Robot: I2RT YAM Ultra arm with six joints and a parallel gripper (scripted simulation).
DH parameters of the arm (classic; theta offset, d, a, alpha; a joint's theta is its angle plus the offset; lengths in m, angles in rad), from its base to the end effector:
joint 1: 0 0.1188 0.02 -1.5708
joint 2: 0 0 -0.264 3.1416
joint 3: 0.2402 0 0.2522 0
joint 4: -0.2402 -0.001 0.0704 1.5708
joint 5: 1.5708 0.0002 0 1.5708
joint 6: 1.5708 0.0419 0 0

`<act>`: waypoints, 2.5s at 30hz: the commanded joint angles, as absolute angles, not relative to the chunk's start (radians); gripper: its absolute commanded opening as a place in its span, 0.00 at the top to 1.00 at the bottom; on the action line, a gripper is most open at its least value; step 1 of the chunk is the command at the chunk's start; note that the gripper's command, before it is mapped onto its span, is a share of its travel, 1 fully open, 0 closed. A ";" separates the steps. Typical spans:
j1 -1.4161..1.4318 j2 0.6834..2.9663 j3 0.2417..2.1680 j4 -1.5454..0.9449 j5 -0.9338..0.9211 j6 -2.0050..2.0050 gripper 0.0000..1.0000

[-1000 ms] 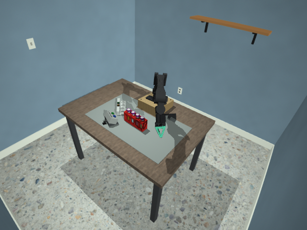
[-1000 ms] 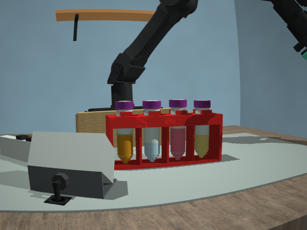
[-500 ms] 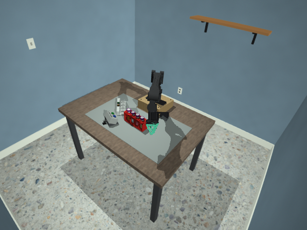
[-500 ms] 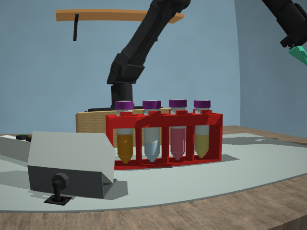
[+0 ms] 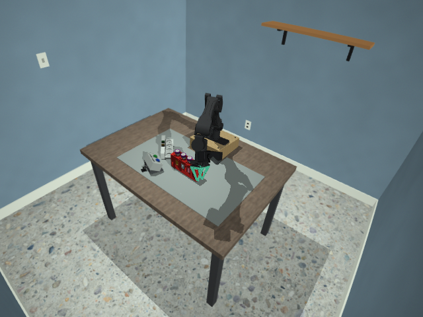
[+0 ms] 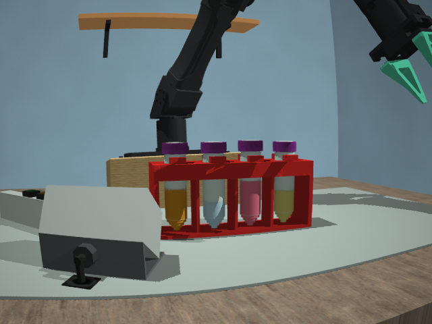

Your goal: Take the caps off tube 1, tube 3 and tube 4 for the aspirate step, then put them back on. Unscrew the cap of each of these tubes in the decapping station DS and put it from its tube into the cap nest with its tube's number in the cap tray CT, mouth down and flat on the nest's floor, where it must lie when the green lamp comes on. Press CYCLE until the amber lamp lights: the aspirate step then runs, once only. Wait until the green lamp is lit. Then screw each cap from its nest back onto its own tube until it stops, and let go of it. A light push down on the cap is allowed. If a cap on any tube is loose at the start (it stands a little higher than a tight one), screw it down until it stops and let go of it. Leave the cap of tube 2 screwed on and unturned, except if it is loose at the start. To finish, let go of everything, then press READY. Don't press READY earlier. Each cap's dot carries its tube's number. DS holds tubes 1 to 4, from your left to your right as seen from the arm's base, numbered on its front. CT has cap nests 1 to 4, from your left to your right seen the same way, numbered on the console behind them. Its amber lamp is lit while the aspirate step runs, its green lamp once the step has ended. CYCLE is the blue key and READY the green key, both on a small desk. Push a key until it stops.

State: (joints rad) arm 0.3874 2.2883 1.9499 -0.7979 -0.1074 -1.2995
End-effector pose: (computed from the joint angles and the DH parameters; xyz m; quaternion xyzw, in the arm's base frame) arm 0.4531 0.1908 0.1913 -0.7360 0.6397 -0.0477 0.2163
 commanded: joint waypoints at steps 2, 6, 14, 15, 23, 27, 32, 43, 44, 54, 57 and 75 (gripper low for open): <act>0.367 2.253 1.934 -0.799 -0.114 -1.288 0.51; 0.344 2.247 1.938 -0.849 -0.084 -1.191 0.51; 0.269 2.186 1.837 -0.826 -0.101 -1.226 0.51; 0.263 2.182 1.830 -0.824 -0.103 -1.231 0.51; 0.223 2.166 1.819 -0.882 -0.070 -1.115 0.51; 0.183 2.130 1.758 -0.860 -0.083 -1.153 0.51; 0.153 2.119 1.750 -0.905 -0.059 -1.061 0.51; 0.075 2.065 1.672 -0.927 -0.048 -1.010 0.51; 0.068 2.064 1.671 -0.938 -0.042 -0.986 0.51; -0.004 2.011 1.593 -0.949 -0.036 -0.961 0.51; -0.027 2.006 1.589 -0.982 -0.021 -0.891 0.51; -0.169 1.911 1.452 -1.033 0.005 -0.776 0.51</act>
